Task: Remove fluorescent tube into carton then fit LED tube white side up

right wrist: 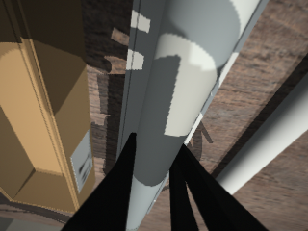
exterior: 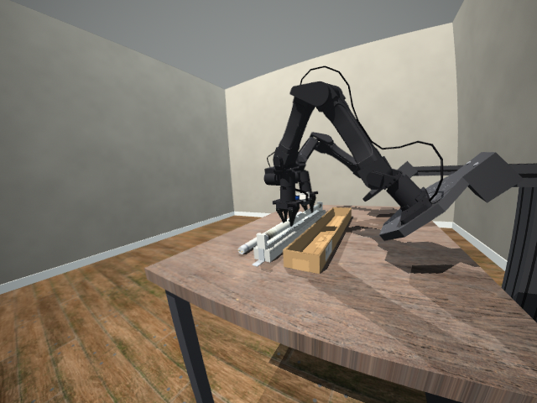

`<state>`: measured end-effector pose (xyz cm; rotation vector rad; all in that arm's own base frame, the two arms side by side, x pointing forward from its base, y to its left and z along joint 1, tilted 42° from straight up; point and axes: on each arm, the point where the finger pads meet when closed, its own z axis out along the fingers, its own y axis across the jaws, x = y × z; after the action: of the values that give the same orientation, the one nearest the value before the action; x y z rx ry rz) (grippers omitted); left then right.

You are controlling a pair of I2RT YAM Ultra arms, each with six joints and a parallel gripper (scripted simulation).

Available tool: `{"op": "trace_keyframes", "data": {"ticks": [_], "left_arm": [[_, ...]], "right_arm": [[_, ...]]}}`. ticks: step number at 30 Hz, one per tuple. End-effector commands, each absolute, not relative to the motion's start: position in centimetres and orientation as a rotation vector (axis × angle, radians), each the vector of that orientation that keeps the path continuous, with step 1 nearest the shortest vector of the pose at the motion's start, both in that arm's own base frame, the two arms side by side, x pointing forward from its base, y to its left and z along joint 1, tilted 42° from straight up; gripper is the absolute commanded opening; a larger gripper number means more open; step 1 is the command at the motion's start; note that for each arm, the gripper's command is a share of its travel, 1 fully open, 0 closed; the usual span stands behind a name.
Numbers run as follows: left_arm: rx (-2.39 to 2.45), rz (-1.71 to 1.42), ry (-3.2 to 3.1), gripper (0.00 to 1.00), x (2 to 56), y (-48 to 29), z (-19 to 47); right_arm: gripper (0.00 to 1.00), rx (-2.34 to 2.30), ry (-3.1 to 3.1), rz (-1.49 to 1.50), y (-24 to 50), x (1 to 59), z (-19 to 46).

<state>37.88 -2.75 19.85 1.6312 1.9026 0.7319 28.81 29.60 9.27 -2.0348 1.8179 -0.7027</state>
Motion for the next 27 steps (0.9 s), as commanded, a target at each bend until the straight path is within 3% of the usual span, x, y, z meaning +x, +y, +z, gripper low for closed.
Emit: {"op": "trace_keyframes", "data": {"ticks": [1, 27], "left_arm": [[1.643, 0.747, 1.88, 0.11, 37.2, -2.98, 20.09], [1.522, 0.913, 1.751, 0.11, 37.01, -2.76, 20.1]], "right_arm": [[0.11, -2.054, 1.774, -0.697, 29.95, 27.65, 9.6], [0.11, -1.923, 1.628, -0.831, 30.2, 27.53, 9.68]]}}
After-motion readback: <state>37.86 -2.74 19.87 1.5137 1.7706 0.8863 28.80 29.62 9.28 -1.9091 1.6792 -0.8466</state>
